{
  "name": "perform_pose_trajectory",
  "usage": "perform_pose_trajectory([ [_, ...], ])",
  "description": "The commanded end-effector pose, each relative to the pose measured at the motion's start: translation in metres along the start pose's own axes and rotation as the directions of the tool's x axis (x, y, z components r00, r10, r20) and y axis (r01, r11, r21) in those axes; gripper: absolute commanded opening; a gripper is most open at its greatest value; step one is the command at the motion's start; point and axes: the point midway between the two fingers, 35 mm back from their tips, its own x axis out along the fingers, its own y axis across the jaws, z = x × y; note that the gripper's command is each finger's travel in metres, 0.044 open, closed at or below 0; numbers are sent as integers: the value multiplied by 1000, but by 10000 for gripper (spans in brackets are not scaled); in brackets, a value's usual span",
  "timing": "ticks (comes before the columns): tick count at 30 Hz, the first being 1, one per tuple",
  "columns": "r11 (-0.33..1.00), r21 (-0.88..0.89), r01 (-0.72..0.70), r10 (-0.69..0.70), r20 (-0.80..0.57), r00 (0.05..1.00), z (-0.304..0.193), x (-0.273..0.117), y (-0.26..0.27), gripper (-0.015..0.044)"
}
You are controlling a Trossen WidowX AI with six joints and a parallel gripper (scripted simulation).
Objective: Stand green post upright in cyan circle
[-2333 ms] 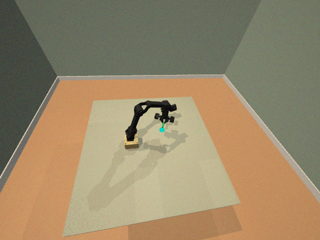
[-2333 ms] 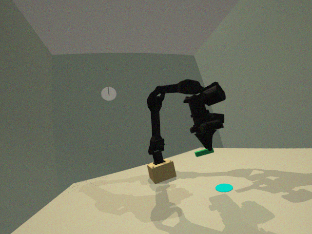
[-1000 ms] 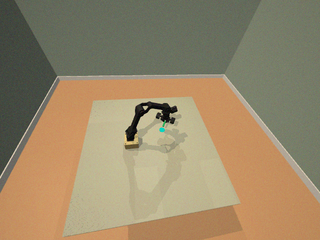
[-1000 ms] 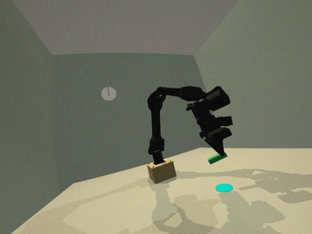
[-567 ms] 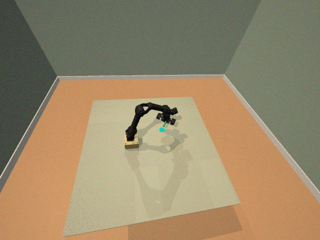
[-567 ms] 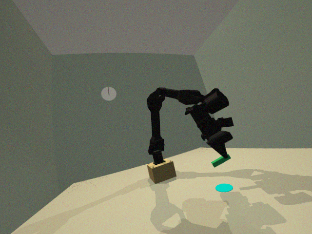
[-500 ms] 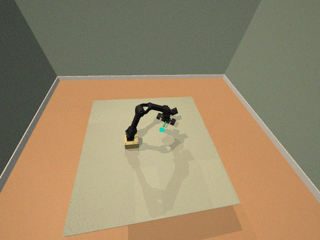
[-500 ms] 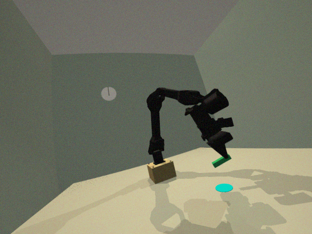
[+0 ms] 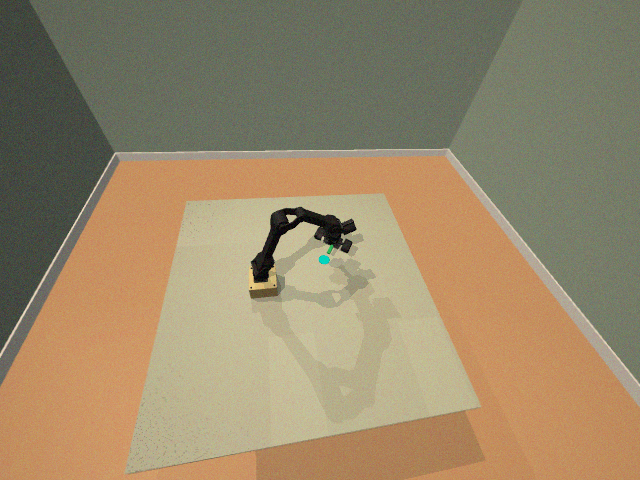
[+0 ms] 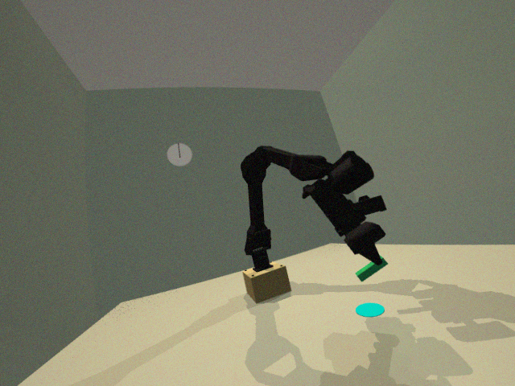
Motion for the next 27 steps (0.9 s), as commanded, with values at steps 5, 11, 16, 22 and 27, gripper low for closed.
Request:
perform_pose_trajectory([
  [5, 1000, 24, -4, 2, 63, 998, 2, 1, -3, 23],
  [11, 999, 39, -9, 5, 104, 995, 2, 3, -6, 23],
  [16, 999, 51, -14, 7, 138, 990, 2, 5, -8, 23],
  [22, 998, 63, -21, 10, 178, 984, 2, 6, -10, 23],
  [27, 997, 72, -27, 11, 209, 978, 2, 7, -11, 23],
])
